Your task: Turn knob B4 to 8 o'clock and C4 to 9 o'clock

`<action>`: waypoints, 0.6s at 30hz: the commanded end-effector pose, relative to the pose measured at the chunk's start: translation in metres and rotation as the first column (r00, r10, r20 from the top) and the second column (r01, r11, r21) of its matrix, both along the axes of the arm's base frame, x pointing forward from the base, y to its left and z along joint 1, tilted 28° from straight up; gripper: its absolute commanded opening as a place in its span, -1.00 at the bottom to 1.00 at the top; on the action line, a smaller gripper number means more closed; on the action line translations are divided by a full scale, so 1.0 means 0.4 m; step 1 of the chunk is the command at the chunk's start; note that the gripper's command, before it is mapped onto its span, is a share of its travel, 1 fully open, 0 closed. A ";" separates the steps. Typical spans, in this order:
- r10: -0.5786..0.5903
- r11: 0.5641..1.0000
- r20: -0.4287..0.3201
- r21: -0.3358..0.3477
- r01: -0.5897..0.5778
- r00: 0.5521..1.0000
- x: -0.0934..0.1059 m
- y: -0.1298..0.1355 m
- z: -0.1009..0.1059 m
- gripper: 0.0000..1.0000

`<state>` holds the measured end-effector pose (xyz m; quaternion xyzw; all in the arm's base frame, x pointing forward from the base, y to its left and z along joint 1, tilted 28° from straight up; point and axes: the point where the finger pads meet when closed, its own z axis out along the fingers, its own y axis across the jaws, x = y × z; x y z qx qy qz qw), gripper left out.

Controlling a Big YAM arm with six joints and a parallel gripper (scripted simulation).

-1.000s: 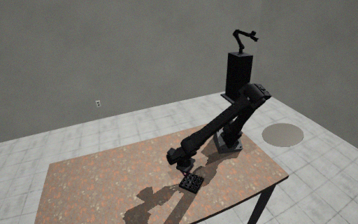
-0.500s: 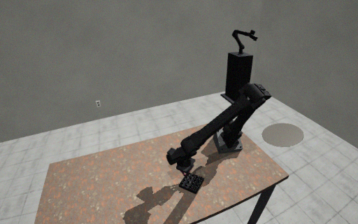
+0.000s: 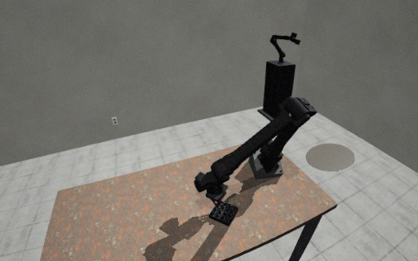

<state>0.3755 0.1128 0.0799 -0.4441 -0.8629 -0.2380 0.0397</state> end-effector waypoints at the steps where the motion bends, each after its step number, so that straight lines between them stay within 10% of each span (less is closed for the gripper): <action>1: -0.006 1.000 -0.012 -0.003 0.006 1.000 -0.002 0.000 -0.016 -0.62; 18: 0.000 1.000 0.006 -0.001 0.000 1.000 -0.008 0.010 0.000 -0.62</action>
